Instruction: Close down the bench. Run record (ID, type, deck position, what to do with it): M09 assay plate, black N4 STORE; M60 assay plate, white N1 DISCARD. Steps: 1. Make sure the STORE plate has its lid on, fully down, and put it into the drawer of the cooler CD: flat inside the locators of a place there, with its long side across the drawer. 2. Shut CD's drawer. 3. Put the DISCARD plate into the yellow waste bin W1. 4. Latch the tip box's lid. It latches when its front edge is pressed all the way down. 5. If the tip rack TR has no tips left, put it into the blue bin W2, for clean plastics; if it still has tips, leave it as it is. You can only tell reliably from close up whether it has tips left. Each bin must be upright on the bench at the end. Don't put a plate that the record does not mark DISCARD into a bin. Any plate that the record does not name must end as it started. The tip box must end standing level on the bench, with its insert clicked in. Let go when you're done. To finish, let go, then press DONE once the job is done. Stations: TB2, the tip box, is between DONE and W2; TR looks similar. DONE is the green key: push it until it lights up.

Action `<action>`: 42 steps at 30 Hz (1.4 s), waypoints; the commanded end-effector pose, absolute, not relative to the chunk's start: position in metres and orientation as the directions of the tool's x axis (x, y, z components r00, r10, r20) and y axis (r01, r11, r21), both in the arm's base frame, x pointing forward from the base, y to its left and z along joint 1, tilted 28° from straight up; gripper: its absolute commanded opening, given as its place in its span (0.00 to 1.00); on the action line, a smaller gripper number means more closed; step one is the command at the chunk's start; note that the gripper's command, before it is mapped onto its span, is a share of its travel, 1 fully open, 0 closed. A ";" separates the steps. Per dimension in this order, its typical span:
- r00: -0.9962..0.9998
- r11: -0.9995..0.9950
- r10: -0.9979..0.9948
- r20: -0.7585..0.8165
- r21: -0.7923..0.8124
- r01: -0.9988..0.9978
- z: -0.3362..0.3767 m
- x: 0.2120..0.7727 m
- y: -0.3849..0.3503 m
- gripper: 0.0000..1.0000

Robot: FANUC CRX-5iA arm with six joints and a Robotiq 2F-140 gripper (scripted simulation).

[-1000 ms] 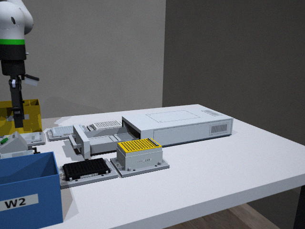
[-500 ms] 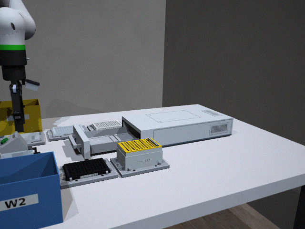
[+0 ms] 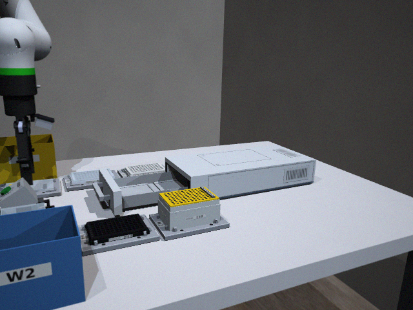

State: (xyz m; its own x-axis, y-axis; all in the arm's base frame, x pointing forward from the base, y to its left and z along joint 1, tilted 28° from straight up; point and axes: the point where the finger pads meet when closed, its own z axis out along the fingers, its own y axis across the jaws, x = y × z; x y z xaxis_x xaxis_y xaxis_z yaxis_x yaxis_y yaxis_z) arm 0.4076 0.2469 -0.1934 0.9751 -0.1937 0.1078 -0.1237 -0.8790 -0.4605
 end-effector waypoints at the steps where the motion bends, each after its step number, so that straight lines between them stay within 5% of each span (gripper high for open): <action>1: 0.975 -0.879 -0.194 0.109 -0.461 -0.123 -0.195 0.409 0.248 0.70; 42: 0.975 -0.879 -0.194 0.109 -0.461 -0.123 -0.216 0.413 0.258 0.67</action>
State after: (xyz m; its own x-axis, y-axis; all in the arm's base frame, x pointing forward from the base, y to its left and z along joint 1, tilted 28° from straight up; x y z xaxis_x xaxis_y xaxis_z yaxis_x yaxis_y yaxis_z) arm 0.4123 0.2581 -0.2164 0.9751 -0.1937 0.1078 -0.1237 -0.8789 -0.4607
